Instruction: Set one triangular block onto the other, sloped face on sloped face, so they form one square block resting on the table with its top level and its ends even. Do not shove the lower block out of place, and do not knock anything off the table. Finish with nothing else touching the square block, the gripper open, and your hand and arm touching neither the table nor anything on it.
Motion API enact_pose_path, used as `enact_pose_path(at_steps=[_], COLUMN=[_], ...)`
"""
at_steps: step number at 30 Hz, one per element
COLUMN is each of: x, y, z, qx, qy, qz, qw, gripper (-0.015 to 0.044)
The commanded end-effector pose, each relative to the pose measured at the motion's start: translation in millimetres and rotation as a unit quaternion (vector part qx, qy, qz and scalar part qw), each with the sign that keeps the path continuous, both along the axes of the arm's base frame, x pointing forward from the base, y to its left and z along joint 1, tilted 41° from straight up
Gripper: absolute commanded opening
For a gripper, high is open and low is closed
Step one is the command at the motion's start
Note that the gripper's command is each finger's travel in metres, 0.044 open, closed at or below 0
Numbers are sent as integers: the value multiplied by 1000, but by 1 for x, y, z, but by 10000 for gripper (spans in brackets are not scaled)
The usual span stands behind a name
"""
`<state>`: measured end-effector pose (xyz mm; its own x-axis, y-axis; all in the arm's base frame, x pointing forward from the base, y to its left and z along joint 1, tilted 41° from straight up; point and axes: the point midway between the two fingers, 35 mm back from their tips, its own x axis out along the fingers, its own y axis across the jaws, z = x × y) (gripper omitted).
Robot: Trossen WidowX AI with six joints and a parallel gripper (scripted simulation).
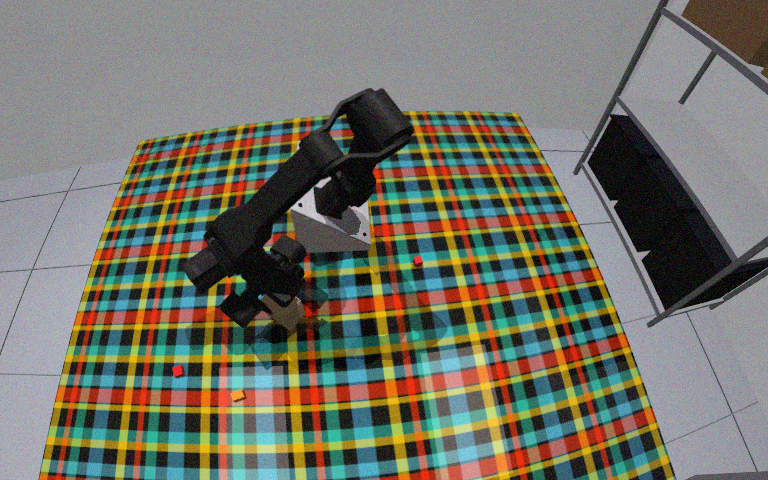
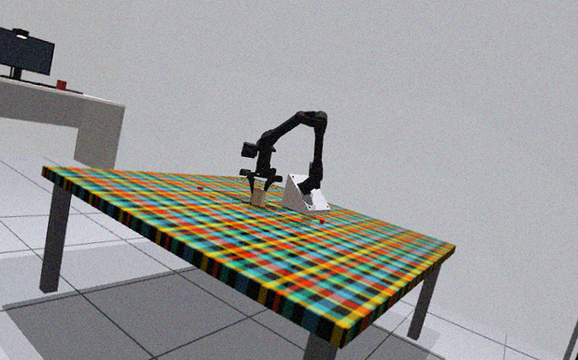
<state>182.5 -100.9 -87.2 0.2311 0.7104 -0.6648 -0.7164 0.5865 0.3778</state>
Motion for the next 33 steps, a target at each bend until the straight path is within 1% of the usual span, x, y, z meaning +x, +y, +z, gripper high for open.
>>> enact_pose_path(at_steps=[1,29,33], x=[1,1,1], y=[1,2,2], z=[0,-1,-1], qx=[3,3,1], qy=[0,0,0], qz=[-3,-2,0], qw=[1000,1000,1000], gripper=[0,0,105])
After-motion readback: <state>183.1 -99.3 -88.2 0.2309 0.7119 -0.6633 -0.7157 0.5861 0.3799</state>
